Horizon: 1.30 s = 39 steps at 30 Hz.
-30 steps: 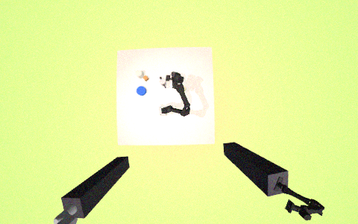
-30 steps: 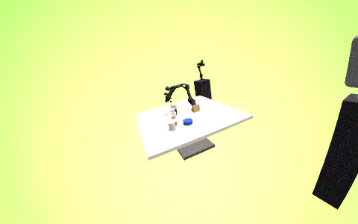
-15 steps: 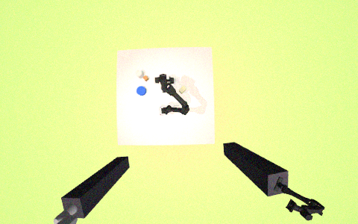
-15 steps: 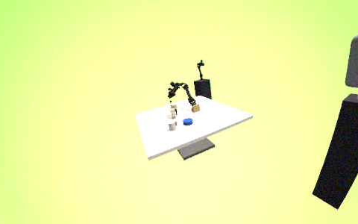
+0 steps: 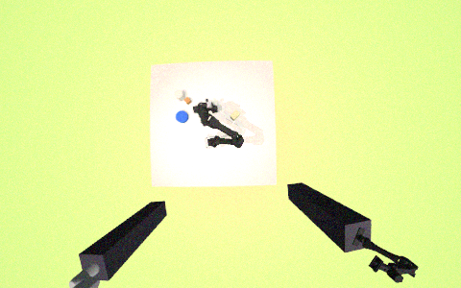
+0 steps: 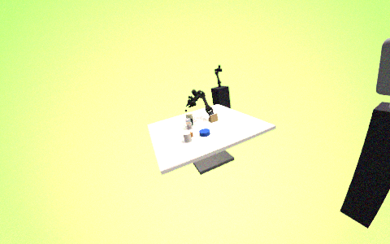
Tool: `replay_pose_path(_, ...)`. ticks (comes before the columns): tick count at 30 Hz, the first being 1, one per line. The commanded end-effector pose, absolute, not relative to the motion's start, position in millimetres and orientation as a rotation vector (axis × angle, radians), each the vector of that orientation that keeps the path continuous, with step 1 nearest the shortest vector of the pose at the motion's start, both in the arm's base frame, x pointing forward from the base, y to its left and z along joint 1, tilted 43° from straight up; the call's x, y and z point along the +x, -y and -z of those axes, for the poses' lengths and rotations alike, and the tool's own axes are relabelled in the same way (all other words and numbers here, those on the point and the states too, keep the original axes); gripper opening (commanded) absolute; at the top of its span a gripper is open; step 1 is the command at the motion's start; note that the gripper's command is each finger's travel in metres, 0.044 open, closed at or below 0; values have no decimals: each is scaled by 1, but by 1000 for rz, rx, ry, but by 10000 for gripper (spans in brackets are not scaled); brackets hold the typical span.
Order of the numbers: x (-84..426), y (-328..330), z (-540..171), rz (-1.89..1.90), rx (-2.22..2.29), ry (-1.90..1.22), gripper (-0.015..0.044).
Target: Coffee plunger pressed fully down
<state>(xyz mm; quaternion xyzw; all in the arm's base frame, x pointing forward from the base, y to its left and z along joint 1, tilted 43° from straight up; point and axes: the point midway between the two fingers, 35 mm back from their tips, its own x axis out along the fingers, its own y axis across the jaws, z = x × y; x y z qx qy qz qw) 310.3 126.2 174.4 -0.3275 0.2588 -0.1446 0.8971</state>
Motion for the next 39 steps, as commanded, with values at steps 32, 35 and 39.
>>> replay_pose_path(32, 341, -97, -145, 294, -690, -535, 440)
replay_pose_path(35, 341, -97, -145, 294, -690, -535, 387)
replay_pose_path(39, 341, -97, -145, 294, -690, -535, 282)
